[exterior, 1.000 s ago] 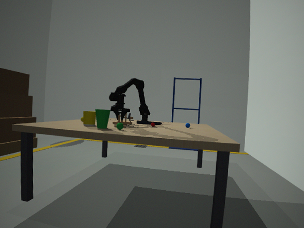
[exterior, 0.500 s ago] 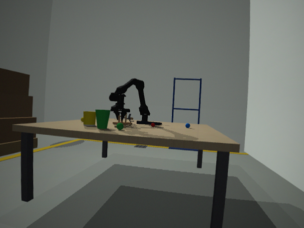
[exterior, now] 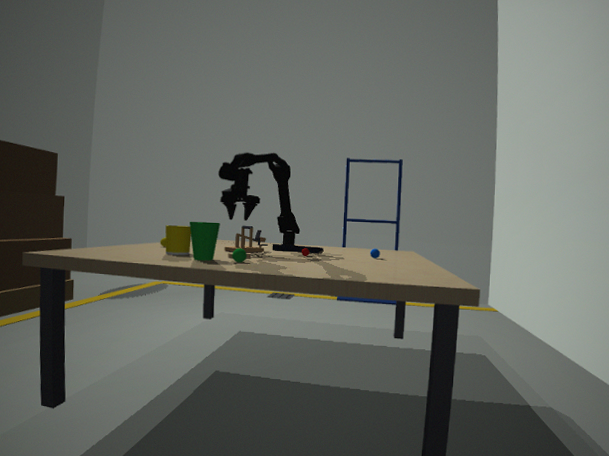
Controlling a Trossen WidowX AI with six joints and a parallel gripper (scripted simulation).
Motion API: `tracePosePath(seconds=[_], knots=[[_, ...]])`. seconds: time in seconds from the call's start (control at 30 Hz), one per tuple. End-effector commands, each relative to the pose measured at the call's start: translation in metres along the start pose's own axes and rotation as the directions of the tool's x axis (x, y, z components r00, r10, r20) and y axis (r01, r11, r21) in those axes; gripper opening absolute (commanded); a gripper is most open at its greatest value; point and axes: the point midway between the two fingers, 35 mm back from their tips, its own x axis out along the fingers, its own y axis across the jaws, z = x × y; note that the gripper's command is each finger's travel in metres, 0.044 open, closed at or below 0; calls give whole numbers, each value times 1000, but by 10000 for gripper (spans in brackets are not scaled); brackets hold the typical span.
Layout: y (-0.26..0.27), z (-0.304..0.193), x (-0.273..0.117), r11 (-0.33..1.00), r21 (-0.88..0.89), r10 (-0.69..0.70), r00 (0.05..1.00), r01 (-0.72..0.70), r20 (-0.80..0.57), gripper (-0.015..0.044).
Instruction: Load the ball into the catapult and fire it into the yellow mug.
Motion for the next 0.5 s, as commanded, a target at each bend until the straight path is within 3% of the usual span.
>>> tracePosePath(seconds=[0.0, 0.17, 0.33, 0.47], knots=[[0, -2, 8, 1000, -1, -1, 1000, 1, -26, 440], [1, -8, 0, 1000, 1, 1, 1000, -1, -29, 440], [1, -9, 43, 1000, 1, 1, 1000, -1, -29, 440], [1, -9, 45, 1000, 1, 1, 1000, -1, -29, 440]])
